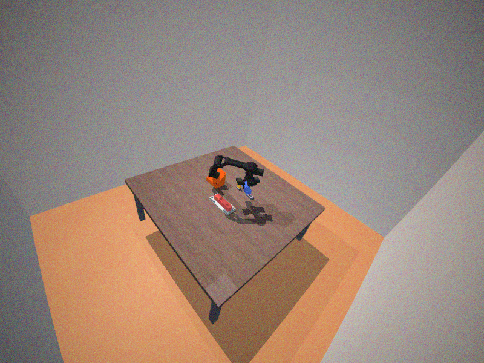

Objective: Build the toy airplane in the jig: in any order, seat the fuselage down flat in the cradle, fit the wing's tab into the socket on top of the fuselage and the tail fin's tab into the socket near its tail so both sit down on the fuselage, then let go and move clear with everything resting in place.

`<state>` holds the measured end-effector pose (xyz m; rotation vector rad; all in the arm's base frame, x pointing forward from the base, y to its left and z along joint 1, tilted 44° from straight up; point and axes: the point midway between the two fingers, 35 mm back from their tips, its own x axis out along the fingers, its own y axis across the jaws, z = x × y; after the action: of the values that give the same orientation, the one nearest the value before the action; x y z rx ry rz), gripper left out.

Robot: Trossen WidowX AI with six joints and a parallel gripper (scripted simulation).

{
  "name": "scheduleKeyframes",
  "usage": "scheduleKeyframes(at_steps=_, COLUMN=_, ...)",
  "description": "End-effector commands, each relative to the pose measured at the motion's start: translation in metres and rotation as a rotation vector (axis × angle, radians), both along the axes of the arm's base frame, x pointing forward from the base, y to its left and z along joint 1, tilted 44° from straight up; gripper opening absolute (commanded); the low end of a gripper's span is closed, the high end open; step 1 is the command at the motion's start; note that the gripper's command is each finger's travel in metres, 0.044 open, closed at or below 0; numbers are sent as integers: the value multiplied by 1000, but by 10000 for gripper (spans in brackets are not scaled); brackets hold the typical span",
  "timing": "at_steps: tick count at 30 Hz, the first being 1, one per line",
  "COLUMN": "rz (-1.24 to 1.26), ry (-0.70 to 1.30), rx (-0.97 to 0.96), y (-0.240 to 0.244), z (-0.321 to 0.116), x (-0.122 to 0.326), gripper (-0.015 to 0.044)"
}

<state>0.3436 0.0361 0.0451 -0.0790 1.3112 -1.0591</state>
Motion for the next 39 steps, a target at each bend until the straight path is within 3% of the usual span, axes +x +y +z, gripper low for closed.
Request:
scheduleKeyframes(at_steps=1, rz=-39, ry=-51, rx=-6, y=-8, z=10, x=-2, gripper=0)
scheduleKeyframes(at_steps=39, rz=-513, ry=-479, rx=-85, y=-96, z=70, x=-64, gripper=0)
